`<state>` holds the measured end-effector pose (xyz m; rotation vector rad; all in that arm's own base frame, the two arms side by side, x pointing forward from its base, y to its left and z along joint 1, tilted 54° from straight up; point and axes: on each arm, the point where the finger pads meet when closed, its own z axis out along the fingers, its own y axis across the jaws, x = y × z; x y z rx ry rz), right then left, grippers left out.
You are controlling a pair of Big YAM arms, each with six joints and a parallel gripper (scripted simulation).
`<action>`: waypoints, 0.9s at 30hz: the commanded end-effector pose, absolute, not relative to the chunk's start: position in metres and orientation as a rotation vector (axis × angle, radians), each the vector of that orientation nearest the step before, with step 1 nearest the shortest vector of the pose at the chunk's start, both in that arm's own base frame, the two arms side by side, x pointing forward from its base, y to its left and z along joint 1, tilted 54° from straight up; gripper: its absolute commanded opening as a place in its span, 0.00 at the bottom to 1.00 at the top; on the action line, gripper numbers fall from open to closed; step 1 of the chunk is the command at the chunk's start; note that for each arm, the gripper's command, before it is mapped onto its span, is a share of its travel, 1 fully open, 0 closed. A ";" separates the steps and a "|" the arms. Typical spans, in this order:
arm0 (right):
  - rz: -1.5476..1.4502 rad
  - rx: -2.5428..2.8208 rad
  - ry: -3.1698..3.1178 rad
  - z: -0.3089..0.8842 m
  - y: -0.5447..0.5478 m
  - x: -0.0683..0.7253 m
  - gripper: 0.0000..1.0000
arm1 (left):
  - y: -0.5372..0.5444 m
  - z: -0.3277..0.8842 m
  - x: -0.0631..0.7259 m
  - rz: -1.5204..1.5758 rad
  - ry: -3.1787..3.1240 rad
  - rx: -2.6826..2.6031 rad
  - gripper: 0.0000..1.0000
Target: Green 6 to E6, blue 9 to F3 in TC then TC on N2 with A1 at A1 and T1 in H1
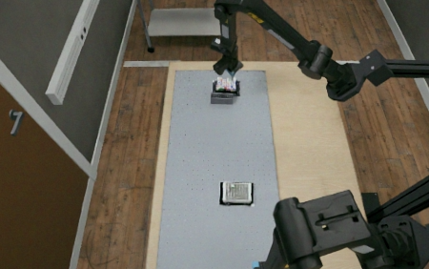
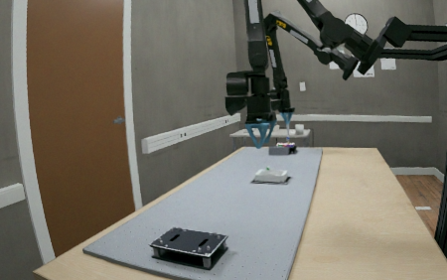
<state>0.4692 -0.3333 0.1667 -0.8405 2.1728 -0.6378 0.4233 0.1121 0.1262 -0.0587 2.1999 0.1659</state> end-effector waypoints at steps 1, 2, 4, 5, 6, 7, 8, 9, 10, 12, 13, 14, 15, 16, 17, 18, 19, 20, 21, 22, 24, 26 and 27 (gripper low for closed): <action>-0.651 -0.837 2.148 0.178 -0.320 0.473 0.09 | 0.112 0.127 0.423 0.167 2.198 -0.053 1.00; -0.651 -0.837 2.148 0.178 -0.318 0.473 0.09 | 0.112 0.127 0.423 0.167 2.198 -0.053 1.00; -0.650 -0.837 2.148 0.177 -0.315 0.473 0.09 | 0.112 0.127 0.423 0.167 2.198 -0.053 1.00; -0.650 -0.837 2.148 0.177 -0.313 0.473 0.09 | 0.112 0.127 0.423 0.167 2.198 -0.053 1.00; -0.650 -0.837 2.148 0.176 -0.312 0.473 0.09 | 0.112 0.127 0.423 0.167 2.198 -0.053 1.00; -0.650 -0.837 2.148 0.176 -0.310 0.473 0.09 | 0.112 0.127 0.423 0.167 2.198 -0.053 1.00; -0.650 -0.837 2.148 0.176 -0.309 0.473 0.09 | 0.112 0.127 0.423 0.167 2.198 -0.053 1.00; -0.650 -0.837 2.148 0.175 -0.307 0.473 0.09 | 0.112 0.127 0.423 0.167 2.198 -0.053 1.00; -0.650 -0.837 2.148 0.175 -0.305 0.473 0.09 | 0.112 0.127 0.423 0.167 2.198 -0.053 1.00; -0.650 -0.837 2.148 0.175 -0.305 0.473 0.09 | 0.112 0.127 0.423 0.167 2.198 -0.053 1.00; -0.640 -0.837 2.156 0.171 -0.303 0.473 0.09 | 0.112 0.127 0.423 0.167 2.198 -0.053 1.00; -0.650 -0.836 2.148 0.174 -0.302 0.473 0.09 | 0.112 0.127 0.423 0.167 2.198 -0.053 1.00; -0.650 -0.836 2.148 0.174 -0.300 0.473 0.09 | 0.112 0.127 0.423 0.167 2.198 -0.053 1.00; -0.650 -0.836 2.148 0.173 -0.299 0.473 0.09 | 0.112 0.127 0.423 0.167 2.198 -0.053 1.00; -0.650 -0.836 2.148 0.173 -0.297 0.473 0.09 | 0.112 0.127 0.423 0.167 2.198 -0.053 1.00; -0.650 -0.836 2.148 0.173 -0.296 0.473 0.09 | 0.112 0.127 0.423 0.167 2.198 -0.053 1.00; -0.650 -0.836 2.148 0.172 -0.294 0.473 0.09 | 0.112 0.127 0.423 0.167 2.198 -0.053 1.00; -0.650 -0.836 2.148 0.172 -0.292 0.473 0.09 | 0.112 0.127 0.423 0.167 2.198 -0.053 1.00; -0.649 -0.836 2.148 0.172 -0.291 0.473 0.09 | 0.112 0.127 0.423 0.167 2.198 -0.053 1.00; -0.649 -0.836 2.148 0.171 -0.289 0.473 0.09 | 0.112 0.127 0.423 0.167 2.198 -0.053 1.00; -0.649 -0.836 2.147 0.171 -0.286 0.473 0.09 | 0.112 0.127 0.423 0.167 2.198 -0.053 1.00; -0.649 -0.835 2.147 0.170 -0.283 0.473 0.09 | 0.112 0.127 0.423 0.167 2.198 -0.053 1.00; -0.649 -0.835 2.147 0.170 -0.281 0.473 0.09 | 0.112 0.127 0.423 0.167 2.198 -0.053 1.00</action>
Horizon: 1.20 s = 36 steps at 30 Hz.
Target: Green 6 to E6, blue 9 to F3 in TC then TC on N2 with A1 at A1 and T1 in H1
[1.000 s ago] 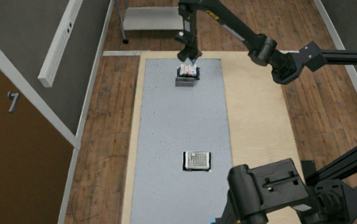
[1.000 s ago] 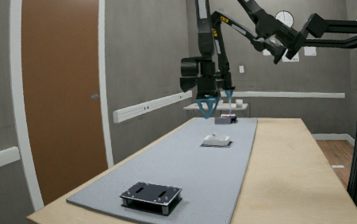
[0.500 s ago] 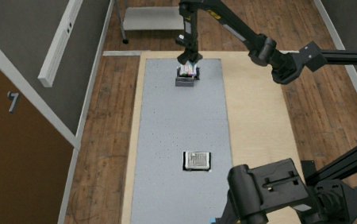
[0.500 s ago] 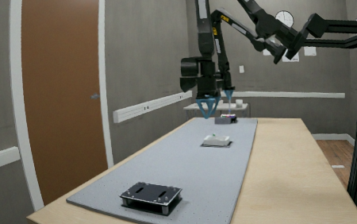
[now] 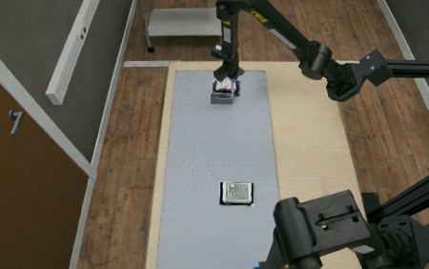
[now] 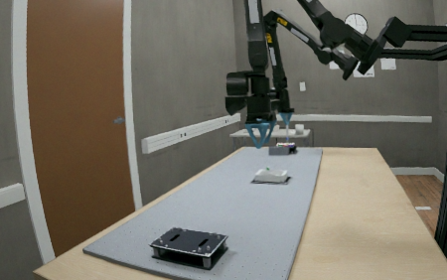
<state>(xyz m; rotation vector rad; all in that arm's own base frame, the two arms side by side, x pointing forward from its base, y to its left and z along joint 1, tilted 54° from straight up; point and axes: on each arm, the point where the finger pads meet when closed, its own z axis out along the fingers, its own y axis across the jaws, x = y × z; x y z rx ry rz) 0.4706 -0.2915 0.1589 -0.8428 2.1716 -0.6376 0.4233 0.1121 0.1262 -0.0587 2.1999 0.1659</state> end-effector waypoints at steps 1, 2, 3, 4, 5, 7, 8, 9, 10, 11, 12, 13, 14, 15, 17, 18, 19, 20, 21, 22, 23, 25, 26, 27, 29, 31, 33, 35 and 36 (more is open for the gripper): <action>-0.649 -0.835 2.147 0.170 -0.281 0.473 0.09 | 0.112 0.127 0.423 0.167 2.198 -0.053 1.00; -0.649 -0.835 2.147 0.170 -0.281 0.473 0.09 | 0.112 0.127 0.423 0.167 2.198 -0.053 1.00; -0.637 -0.836 2.158 0.165 -0.279 0.473 0.09 | 0.112 0.127 0.423 0.167 2.198 -0.053 1.00; -0.649 -0.835 2.148 0.169 -0.278 0.473 0.09 | 0.112 0.127 0.423 0.167 2.198 -0.053 1.00; -0.649 -0.835 2.148 0.169 -0.276 0.473 0.09 | 0.112 0.127 0.423 0.167 2.198 -0.053 1.00; -0.649 -0.835 2.148 0.168 -0.273 0.474 0.09 | 0.112 0.127 0.423 0.167 2.198 -0.053 1.00; -0.648 -0.835 2.148 0.167 -0.271 0.473 0.09 | 0.112 0.127 0.423 0.167 2.198 -0.053 1.00; -0.649 -0.834 2.148 0.167 -0.269 0.474 0.09 | 0.112 0.127 0.423 0.167 2.198 -0.053 1.00; -0.649 -0.834 2.147 0.167 -0.268 0.474 0.09 | 0.112 0.127 0.423 0.167 2.198 -0.053 1.00; -0.649 -0.834 2.147 0.166 -0.266 0.474 0.09 | 0.112 0.127 0.423 0.167 2.198 -0.053 1.00; -0.648 -0.834 2.147 0.166 -0.265 0.474 0.09 | 0.112 0.127 0.423 0.167 2.198 -0.053 1.00; -0.648 -0.834 2.147 0.166 -0.263 0.474 0.09 | 0.112 0.127 0.423 0.167 2.198 -0.053 1.00; -0.648 -0.834 2.147 0.165 -0.261 0.474 0.09 | 0.112 0.127 0.423 0.167 2.198 -0.053 1.00; -0.648 -0.834 2.147 0.165 -0.260 0.474 0.09 | 0.112 0.127 0.423 0.167 2.198 -0.053 1.00; -0.648 -0.834 2.148 0.164 -0.256 0.474 0.09 | 0.112 0.127 0.423 0.167 2.198 -0.053 1.00; -0.648 -0.834 2.148 0.164 -0.256 0.474 0.09 | 0.112 0.127 0.423 0.167 2.198 -0.053 1.00; -0.648 -0.834 2.148 0.164 -0.256 0.474 0.09 | 0.112 0.127 0.423 0.167 2.198 -0.053 1.00; -0.637 -0.835 2.159 0.159 -0.254 0.473 0.09 | 0.112 0.127 0.423 0.167 2.198 -0.053 1.00; -0.648 -0.833 2.147 0.164 -0.253 0.474 0.09 | 0.112 0.127 0.423 0.167 2.198 -0.053 1.00; -0.648 -0.833 2.147 0.163 -0.252 0.474 0.09 | 0.112 0.127 0.423 0.167 2.198 -0.053 1.00; -0.648 -0.833 2.147 0.163 -0.250 0.474 0.09 | 0.112 0.127 0.423 0.167 2.198 -0.053 1.00; -0.647 -0.833 2.148 0.162 -0.247 0.474 0.09 | 0.112 0.127 0.423 0.167 2.198 -0.053 1.00; -0.648 -0.833 2.147 0.162 -0.245 0.474 0.09 | 0.112 0.127 0.423 0.167 2.198 -0.053 1.00; -0.648 -0.833 2.147 0.162 -0.243 0.474 0.09 | 0.112 0.127 0.423 0.167 2.198 -0.053 1.00; -0.647 -0.833 2.147 0.161 -0.240 0.474 0.09 | 0.112 0.127 0.423 0.167 2.198 -0.053 1.00; -0.647 -0.832 2.147 0.160 -0.237 0.474 0.09 | 0.112 0.127 0.423 0.167 2.198 -0.053 1.00; -0.647 -0.832 2.147 0.159 -0.234 0.474 0.09 | 0.112 0.127 0.423 0.167 2.198 -0.053 1.00; -0.646 -0.832 2.148 0.159 -0.232 0.474 0.09 | 0.112 0.127 0.423 0.167 2.198 -0.053 1.00; -0.646 -0.832 2.148 0.159 -0.232 0.474 0.09 | 0.112 0.127 0.423 0.167 2.198 -0.053 1.00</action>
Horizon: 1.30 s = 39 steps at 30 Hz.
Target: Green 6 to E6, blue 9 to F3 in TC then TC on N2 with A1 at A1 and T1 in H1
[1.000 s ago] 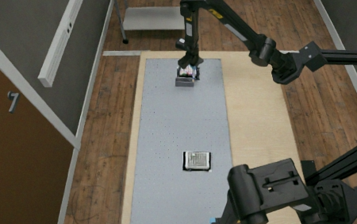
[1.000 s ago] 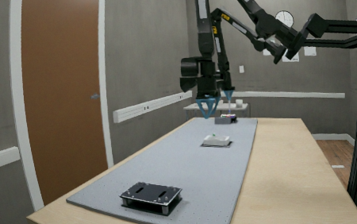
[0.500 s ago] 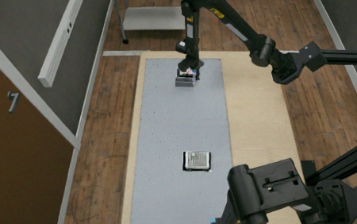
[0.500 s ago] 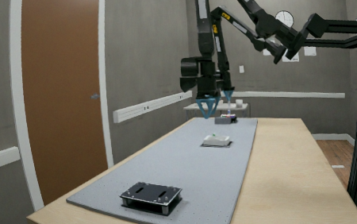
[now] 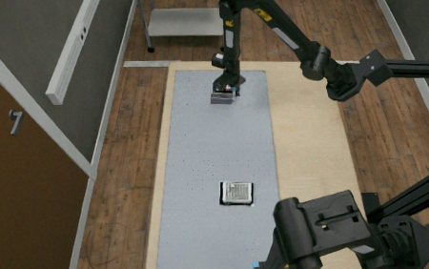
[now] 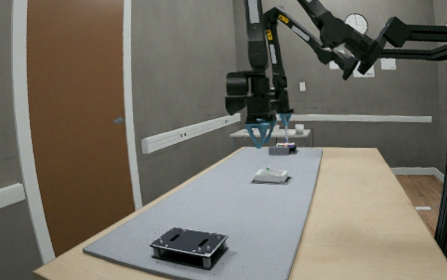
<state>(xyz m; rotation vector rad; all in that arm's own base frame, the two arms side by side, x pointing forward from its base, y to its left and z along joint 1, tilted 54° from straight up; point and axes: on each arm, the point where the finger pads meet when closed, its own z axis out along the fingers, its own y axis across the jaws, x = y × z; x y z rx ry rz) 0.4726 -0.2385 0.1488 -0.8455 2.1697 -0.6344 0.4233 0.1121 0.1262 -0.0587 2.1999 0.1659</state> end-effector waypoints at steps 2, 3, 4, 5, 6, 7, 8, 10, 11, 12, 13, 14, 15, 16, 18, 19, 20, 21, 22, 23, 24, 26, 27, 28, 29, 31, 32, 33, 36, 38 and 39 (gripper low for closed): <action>-0.647 -0.832 2.147 0.159 -0.229 0.474 0.09 | 0.112 0.127 0.423 0.167 2.198 -0.053 1.00; -0.647 -0.832 2.147 0.158 -0.227 0.474 0.09 | 0.112 0.127 0.423 0.167 2.198 -0.053 1.00; -0.647 -0.831 2.147 0.158 -0.226 0.474 0.09 | 0.112 0.127 0.423 0.167 2.198 -0.053 1.00; -0.646 -0.832 2.149 0.157 -0.224 0.474 0.09 | 0.112 0.127 0.423 0.167 2.198 -0.053 1.00; -0.646 -0.831 2.148 0.157 -0.222 0.474 0.09 | 0.112 0.127 0.423 0.167 2.198 -0.053 1.00; -0.647 -0.831 2.147 0.157 -0.221 0.474 0.09 | 0.112 0.127 0.423 0.167 2.198 -0.053 1.00; -0.647 -0.831 2.147 0.157 -0.219 0.474 0.09 | 0.112 0.127 0.423 0.167 2.198 -0.053 1.00; -0.646 -0.831 2.147 0.156 -0.216 0.474 0.09 | 0.112 0.127 0.423 0.167 2.198 -0.053 1.00; -0.646 -0.831 2.147 0.155 -0.214 0.474 0.09 | 0.112 0.127 0.423 0.167 2.198 -0.053 1.00; -0.646 -0.831 2.147 0.155 -0.213 0.474 0.09 | 0.112 0.127 0.423 0.167 2.198 -0.053 1.00; -0.645 -0.831 2.147 0.155 -0.211 0.474 0.09 | 0.112 0.127 0.423 0.167 2.198 -0.053 1.00; -0.645 -0.831 2.147 0.154 -0.209 0.474 0.09 | 0.112 0.127 0.423 0.167 2.198 -0.053 1.00; -0.645 -0.831 2.147 0.154 -0.208 0.474 0.09 | 0.112 0.127 0.423 0.167 2.198 -0.053 1.00; -0.645 -0.831 2.147 0.154 -0.208 0.474 0.09 | 0.112 0.127 0.423 0.167 2.198 -0.053 1.00; -0.634 -0.833 2.161 0.148 -0.206 0.474 0.09 | 0.112 0.127 0.423 0.167 2.198 -0.053 1.00; -0.645 -0.830 2.149 0.153 -0.204 0.475 0.09 | 0.112 0.127 0.423 0.167 2.198 -0.053 1.00; -0.646 -0.830 2.147 0.153 -0.203 0.475 0.09 | 0.112 0.127 0.423 0.167 2.198 -0.053 1.00; -0.646 -0.830 2.147 0.153 -0.201 0.475 0.09 | 0.112 0.127 0.423 0.167 2.198 -0.053 1.00; -0.644 -0.830 2.149 0.152 -0.199 0.474 0.09 | 0.112 0.127 0.423 0.167 2.198 -0.053 1.00; -0.645 -0.830 2.148 0.152 -0.198 0.474 0.09 | 0.112 0.127 0.423 0.167 2.198 -0.053 1.00; -0.646 -0.829 2.147 0.152 -0.196 0.475 0.09 | 0.112 0.127 0.423 0.167 2.198 -0.053 1.00; -0.645 -0.830 2.147 0.151 -0.193 0.475 0.09 | 0.112 0.127 0.423 0.167 2.198 -0.053 1.00; -0.645 -0.829 2.147 0.151 -0.191 0.475 0.09 | 0.112 0.127 0.423 0.167 2.198 -0.053 1.00; -0.645 -0.829 2.147 0.150 -0.190 0.475 0.09 | 0.112 0.127 0.423 0.167 2.198 -0.053 1.00; -0.644 -0.829 2.147 0.150 -0.188 0.475 0.09 | 0.112 0.127 0.423 0.167 2.198 -0.053 1.00; -0.644 -0.829 2.147 0.149 -0.185 0.475 0.09 | 0.112 0.127 0.423 0.167 2.198 -0.053 1.00; -0.644 -0.829 2.147 0.149 -0.183 0.475 0.09 | 0.112 0.127 0.423 0.167 2.198 -0.053 1.00; -0.644 -0.829 2.147 0.149 -0.183 0.475 0.09 | 0.112 0.127 0.423 0.167 2.198 -0.053 1.00; -0.642 -0.829 2.151 0.146 -0.180 0.475 0.09 | 0.112 0.127 0.423 0.167 2.198 -0.053 1.00; -0.645 -0.828 2.147 0.148 -0.177 0.475 0.09 | 0.112 0.127 0.423 0.167 2.198 -0.053 1.00; -0.643 -0.829 2.149 0.147 -0.175 0.475 0.09 | 0.112 0.127 0.423 0.167 2.198 -0.053 1.00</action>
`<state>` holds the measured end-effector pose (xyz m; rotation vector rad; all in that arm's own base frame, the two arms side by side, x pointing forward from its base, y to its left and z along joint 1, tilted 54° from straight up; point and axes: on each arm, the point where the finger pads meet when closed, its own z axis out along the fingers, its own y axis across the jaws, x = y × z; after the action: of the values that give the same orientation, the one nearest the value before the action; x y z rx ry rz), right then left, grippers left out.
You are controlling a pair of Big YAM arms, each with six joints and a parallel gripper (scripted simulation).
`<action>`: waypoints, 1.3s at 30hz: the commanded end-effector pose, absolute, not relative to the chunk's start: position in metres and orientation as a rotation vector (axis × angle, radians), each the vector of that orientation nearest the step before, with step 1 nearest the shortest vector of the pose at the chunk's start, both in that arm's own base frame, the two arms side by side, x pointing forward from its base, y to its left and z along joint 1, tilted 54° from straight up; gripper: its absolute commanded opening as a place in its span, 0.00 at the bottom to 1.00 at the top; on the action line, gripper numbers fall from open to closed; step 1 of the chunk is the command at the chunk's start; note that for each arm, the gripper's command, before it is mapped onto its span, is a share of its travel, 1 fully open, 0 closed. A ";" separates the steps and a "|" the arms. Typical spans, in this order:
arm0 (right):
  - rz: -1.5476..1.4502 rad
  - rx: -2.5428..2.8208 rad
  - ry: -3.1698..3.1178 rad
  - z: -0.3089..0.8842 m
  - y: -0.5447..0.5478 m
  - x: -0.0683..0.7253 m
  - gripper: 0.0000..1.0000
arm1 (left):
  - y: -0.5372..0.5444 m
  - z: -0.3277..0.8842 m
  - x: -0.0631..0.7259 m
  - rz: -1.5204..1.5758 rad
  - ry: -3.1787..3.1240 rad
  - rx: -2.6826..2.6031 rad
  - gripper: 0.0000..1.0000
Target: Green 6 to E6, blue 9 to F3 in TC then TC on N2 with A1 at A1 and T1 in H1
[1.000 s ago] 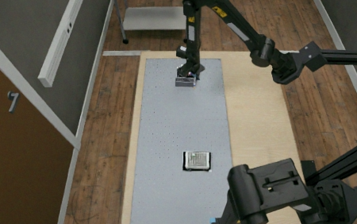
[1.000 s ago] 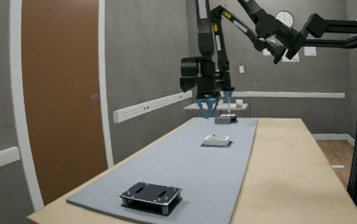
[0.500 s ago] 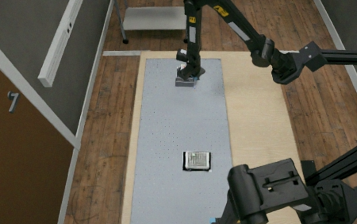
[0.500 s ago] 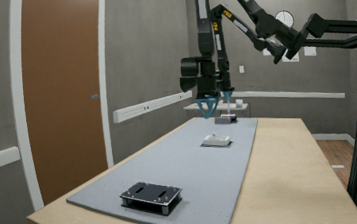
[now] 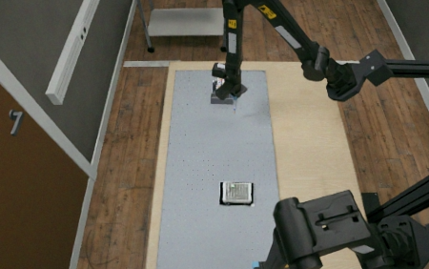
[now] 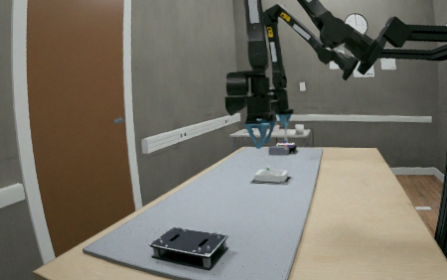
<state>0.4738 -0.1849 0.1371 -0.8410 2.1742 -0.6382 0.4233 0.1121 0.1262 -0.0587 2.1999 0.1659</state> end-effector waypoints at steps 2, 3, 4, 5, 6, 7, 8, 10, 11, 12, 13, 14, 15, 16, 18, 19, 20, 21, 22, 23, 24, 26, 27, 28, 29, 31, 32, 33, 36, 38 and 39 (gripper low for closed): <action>-0.644 -0.828 2.146 0.147 -0.172 0.475 0.09 | 0.112 0.127 0.423 0.167 2.198 -0.053 1.00; -0.644 -0.828 2.147 0.146 -0.170 0.475 0.09 | 0.112 0.127 0.423 0.167 2.198 -0.053 1.00; -0.643 -0.828 2.147 0.146 -0.169 0.475 0.09 | 0.112 0.127 0.423 0.167 2.198 -0.053 1.00; -0.643 -0.828 2.147 0.146 -0.167 0.475 0.09 | 0.112 0.127 0.423 0.167 2.198 -0.053 1.00; -0.643 -0.828 2.147 0.145 -0.165 0.475 0.09 | 0.112 0.127 0.423 0.167 2.198 -0.053 1.00; -0.643 -0.828 2.147 0.145 -0.164 0.475 0.09 | 0.112 0.127 0.423 0.167 2.198 -0.053 1.00; -0.642 -0.828 2.149 0.144 -0.162 0.475 0.09 | 0.112 0.127 0.423 0.167 2.198 -0.053 1.00; -0.642 -0.828 2.149 0.143 -0.159 0.475 0.09 | 0.112 0.127 0.423 0.167 2.198 -0.053 1.00; -0.642 -0.828 2.149 0.143 -0.159 0.475 0.09 | 0.112 0.127 0.423 0.167 2.198 -0.053 1.00; -0.642 -0.828 2.149 0.143 -0.159 0.475 0.09 | 0.112 0.127 0.423 0.167 2.198 -0.053 1.00; -0.637 -0.830 2.155 0.141 -0.157 0.474 0.09 | 0.112 0.127 0.423 0.167 2.198 -0.053 1.00; -0.643 -0.827 2.147 0.143 -0.156 0.475 0.09 | 0.112 0.127 0.423 0.167 2.198 -0.053 1.00; -0.644 -0.826 2.146 0.143 -0.154 0.475 0.09 | 0.112 0.127 0.423 0.167 2.198 -0.053 1.00; -0.643 -0.827 2.147 0.143 -0.152 0.475 0.09 | 0.112 0.127 0.423 0.167 2.198 -0.053 1.00; -0.643 -0.827 2.147 0.142 -0.149 0.475 0.09 | 0.112 0.127 0.423 0.167 2.198 -0.053 1.00; -0.643 -0.826 2.146 0.142 -0.147 0.475 0.09 | 0.112 0.127 0.423 0.167 2.198 -0.053 1.00; -0.642 -0.826 2.147 0.141 -0.146 0.475 0.09 | 0.112 0.127 0.423 0.167 2.198 -0.053 1.00; -0.642 -0.827 2.148 0.141 -0.144 0.475 0.09 | 0.112 0.127 0.423 0.167 2.198 -0.053 1.00; -0.640 -0.827 2.150 0.139 -0.143 0.475 0.09 | 0.112 0.127 0.423 0.167 2.198 -0.053 1.00; -0.639 -0.827 2.151 0.138 -0.141 0.475 0.09 | 0.112 0.127 0.423 0.167 2.198 -0.053 1.00; -0.640 -0.827 2.150 0.139 -0.139 0.475 0.09 | 0.112 0.127 0.423 0.167 2.198 -0.053 1.00; -0.641 -0.826 2.147 0.139 -0.136 0.475 0.09 | 0.112 0.127 0.423 0.167 2.198 -0.053 1.00; -0.642 -0.826 2.147 0.139 -0.134 0.475 0.09 | 0.112 0.127 0.423 0.167 2.198 -0.053 1.00; -0.642 -0.826 2.147 0.139 -0.134 0.475 0.09 | 0.112 0.127 0.423 0.167 2.198 -0.053 1.00; -0.642 -0.826 2.147 0.139 -0.134 0.475 0.09 | 0.112 0.127 0.423 0.167 2.198 -0.053 1.00; -0.641 -0.826 2.149 0.137 -0.131 0.475 0.09 | 0.112 0.127 0.423 0.167 2.198 -0.053 1.00; -0.643 -0.825 2.146 0.138 -0.130 0.476 0.09 | 0.112 0.127 0.423 0.167 2.198 -0.053 1.00; -0.642 -0.825 2.147 0.138 -0.128 0.475 0.09 | 0.112 0.127 0.423 0.167 2.198 -0.053 1.00; -0.641 -0.825 2.148 0.136 -0.123 0.475 0.09 | 0.112 0.127 0.423 0.167 2.198 -0.053 1.00; -0.637 -0.827 2.152 0.133 -0.120 0.475 0.09 | 0.112 0.127 0.423 0.167 2.198 -0.053 1.00; -0.638 -0.826 2.151 0.134 -0.118 0.475 0.09 | 0.112 0.127 0.423 0.167 2.198 -0.053 1.00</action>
<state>0.4754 -0.1270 0.1262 -0.8428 2.1728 -0.6389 0.4233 0.1121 0.1262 -0.0587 2.1999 0.1659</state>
